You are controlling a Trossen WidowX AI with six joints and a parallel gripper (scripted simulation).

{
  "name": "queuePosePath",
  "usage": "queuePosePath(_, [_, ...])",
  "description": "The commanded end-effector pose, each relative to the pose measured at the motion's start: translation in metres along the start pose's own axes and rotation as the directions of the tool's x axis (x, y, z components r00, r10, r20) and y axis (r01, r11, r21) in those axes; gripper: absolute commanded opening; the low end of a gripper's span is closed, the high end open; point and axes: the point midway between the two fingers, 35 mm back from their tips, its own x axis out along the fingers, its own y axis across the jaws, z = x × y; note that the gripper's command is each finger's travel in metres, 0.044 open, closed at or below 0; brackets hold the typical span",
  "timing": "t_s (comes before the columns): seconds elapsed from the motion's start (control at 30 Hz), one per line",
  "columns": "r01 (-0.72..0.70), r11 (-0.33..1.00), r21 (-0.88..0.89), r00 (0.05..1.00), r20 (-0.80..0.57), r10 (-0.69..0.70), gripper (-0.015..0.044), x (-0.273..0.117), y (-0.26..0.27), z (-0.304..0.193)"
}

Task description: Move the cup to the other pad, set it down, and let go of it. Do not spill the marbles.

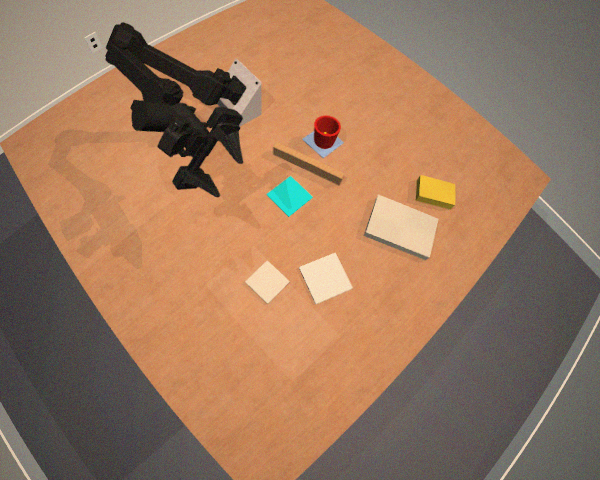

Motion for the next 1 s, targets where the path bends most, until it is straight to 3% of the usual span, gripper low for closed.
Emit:
queuePosePath(0.0, [-0.001, 1.000, 0.011, 1.000, -0.012, 0.002, 0.0374, 0.002, 0.001, -0.003])
queuePosePath(0.13, [0.025, 0.977, 0.212, 0.966, -0.257, 0.031, 0.0269, 0.028, 0.024, -0.055])
queuePosePath(0.3, [0.210, 0.908, 0.364, 0.815, -0.578, 0.043, 0.0148, 0.042, 0.061, -0.135])
queuePosePath(0.53, [0.503, 0.834, 0.227, 0.493, -0.868, -0.062, 0.0148, 0.020, 0.102, -0.233])
queuePosePath(0.73, [0.691, 0.720, -0.055, 0.210, -0.939, -0.273, 0.0148, -0.021, 0.123, -0.297])
queuePosePath(0.97, [0.802, 0.481, -0.356, 0.013, -0.793, -0.609, 0.0148, -0.075, 0.131, -0.343])
